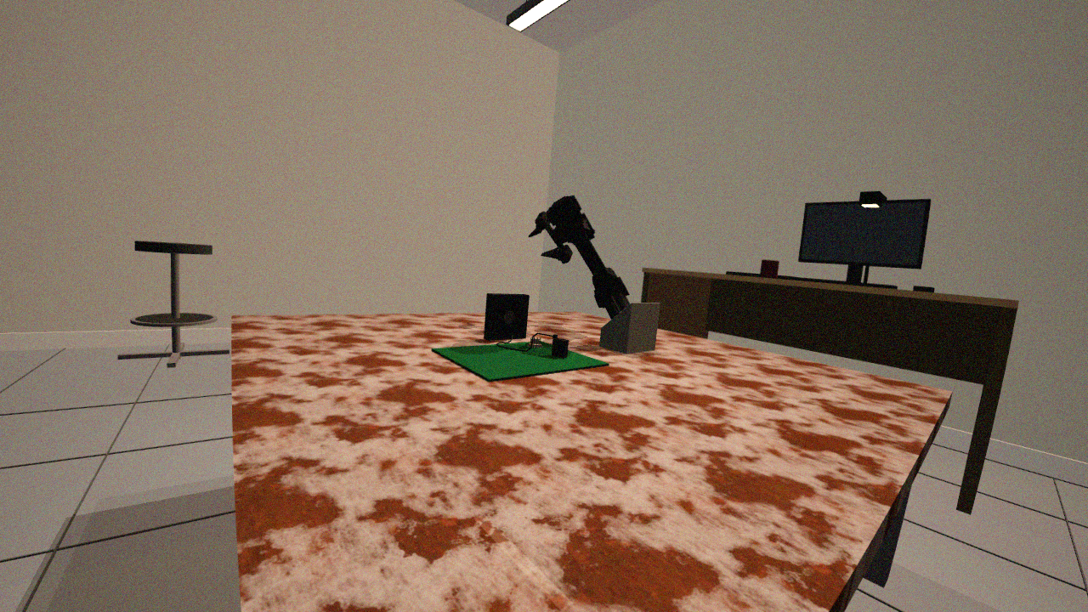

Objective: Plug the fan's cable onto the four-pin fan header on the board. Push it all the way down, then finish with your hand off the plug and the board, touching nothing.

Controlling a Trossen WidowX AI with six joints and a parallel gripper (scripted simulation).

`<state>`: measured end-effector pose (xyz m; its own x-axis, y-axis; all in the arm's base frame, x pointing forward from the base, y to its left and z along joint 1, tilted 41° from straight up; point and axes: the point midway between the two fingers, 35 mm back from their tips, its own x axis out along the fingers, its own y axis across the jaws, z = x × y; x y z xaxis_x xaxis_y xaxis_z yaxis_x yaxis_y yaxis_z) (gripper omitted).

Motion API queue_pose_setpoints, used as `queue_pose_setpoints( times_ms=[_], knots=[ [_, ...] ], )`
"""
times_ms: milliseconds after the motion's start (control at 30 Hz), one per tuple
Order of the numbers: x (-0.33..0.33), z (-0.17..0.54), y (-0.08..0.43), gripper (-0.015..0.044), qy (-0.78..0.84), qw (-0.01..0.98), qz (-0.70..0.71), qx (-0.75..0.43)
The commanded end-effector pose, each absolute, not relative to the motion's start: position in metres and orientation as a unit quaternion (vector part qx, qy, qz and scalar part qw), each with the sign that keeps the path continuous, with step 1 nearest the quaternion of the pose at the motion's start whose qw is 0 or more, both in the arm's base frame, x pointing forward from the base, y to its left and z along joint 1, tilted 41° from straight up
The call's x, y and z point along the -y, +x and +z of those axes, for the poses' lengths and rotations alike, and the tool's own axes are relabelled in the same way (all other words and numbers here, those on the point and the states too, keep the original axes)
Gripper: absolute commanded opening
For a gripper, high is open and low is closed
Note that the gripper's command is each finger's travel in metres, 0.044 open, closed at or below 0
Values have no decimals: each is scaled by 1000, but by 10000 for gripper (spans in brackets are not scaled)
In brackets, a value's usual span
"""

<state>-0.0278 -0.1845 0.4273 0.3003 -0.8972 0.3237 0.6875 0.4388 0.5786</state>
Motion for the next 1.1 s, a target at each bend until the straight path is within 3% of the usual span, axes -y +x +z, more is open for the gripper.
queue_pose_setpoints(
  times_ms=[0,200,533,833,1067],
  knots=[
    [185,427,-28,426,168,789,-502,312],
    [187,434,-21,440,147,801,-501,293],
    [253,427,13,440,201,835,-430,278],
    [302,387,97,440,250,867,-394,175],
    [302,336,189,440,247,901,-356,29]
  ],
)
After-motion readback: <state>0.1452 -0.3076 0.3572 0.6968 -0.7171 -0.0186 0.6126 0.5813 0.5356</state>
